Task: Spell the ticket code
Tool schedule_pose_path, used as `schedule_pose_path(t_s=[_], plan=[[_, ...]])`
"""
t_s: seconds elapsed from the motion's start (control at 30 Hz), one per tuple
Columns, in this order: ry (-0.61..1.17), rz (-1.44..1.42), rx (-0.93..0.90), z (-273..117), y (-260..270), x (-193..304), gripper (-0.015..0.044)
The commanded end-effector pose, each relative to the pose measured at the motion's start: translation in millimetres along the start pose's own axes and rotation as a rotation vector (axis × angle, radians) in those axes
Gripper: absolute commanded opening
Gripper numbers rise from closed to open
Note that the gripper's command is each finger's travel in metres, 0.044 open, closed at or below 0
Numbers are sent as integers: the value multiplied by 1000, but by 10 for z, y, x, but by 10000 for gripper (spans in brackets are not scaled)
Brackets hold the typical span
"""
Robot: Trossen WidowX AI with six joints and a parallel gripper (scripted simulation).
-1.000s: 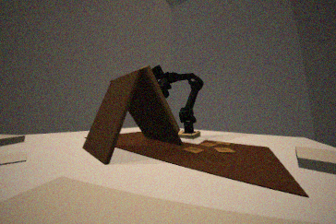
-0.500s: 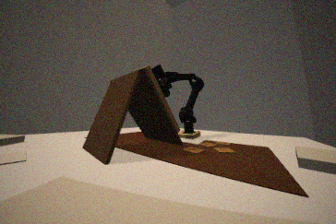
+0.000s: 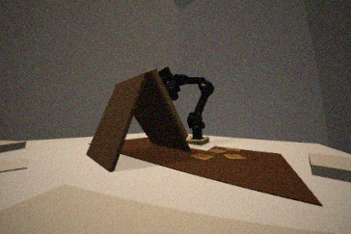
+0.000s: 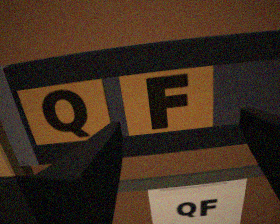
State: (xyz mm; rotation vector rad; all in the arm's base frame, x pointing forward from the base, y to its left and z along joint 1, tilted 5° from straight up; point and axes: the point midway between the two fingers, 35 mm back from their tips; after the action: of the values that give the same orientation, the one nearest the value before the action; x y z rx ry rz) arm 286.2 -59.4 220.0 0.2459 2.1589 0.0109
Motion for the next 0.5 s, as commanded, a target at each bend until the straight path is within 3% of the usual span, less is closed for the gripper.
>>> schedule_pose_path(t_s=[0.0, 0.47], plan=[[0, -6, -3, -33, 5, 0, 295], [1, -5, -3, -109, 10, -1, 295]])
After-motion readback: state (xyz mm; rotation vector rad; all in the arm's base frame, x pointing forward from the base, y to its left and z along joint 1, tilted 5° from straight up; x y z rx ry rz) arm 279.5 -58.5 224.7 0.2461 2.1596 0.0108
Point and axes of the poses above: the point midway between the two fingers, 35 mm back from their tips, its own z axis out along the fingers, its own y axis across the jaws, x = y × z, and after that the axes turned 10 degrees about z, right-handed
